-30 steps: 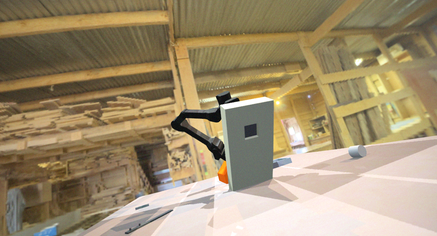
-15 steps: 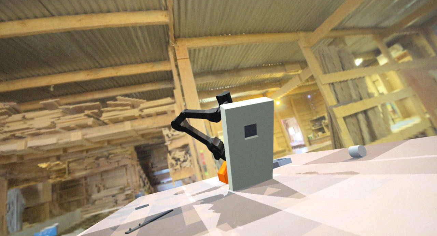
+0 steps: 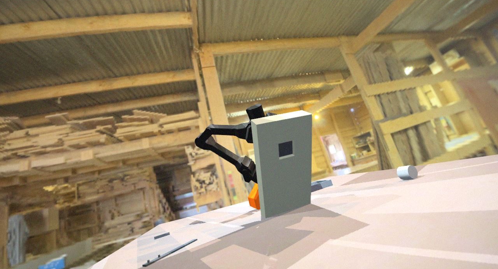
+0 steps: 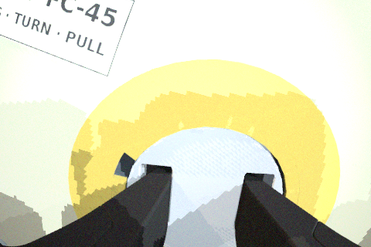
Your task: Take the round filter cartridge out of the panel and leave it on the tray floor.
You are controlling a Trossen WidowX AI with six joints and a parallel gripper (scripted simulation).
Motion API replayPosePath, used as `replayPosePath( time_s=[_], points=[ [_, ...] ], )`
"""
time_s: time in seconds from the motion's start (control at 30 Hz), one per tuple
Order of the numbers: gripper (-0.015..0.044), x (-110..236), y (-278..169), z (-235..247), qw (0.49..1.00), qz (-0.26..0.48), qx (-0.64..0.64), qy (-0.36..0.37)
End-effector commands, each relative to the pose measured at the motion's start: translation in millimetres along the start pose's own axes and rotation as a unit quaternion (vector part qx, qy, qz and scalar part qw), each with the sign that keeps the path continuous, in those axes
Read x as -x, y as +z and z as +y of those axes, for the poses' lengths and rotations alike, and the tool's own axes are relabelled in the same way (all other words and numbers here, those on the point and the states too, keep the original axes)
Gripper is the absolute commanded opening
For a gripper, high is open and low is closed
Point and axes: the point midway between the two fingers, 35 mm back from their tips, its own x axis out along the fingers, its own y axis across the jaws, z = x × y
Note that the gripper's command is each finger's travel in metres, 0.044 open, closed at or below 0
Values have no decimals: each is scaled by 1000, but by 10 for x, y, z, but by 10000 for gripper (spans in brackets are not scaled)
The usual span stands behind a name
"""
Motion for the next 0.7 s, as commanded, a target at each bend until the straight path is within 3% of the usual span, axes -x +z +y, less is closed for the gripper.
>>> replayPosePath(
  time_s=[0.0, 0.37, 0.67],
  points=[
    [0, -43, -11, -1, 997, 2, -74, 5],
    [0, -38, -11, -1, 966, 3, -259, 4],
    [0, 142, 6, 37, 973, 8, -230, 9]
  ],
)
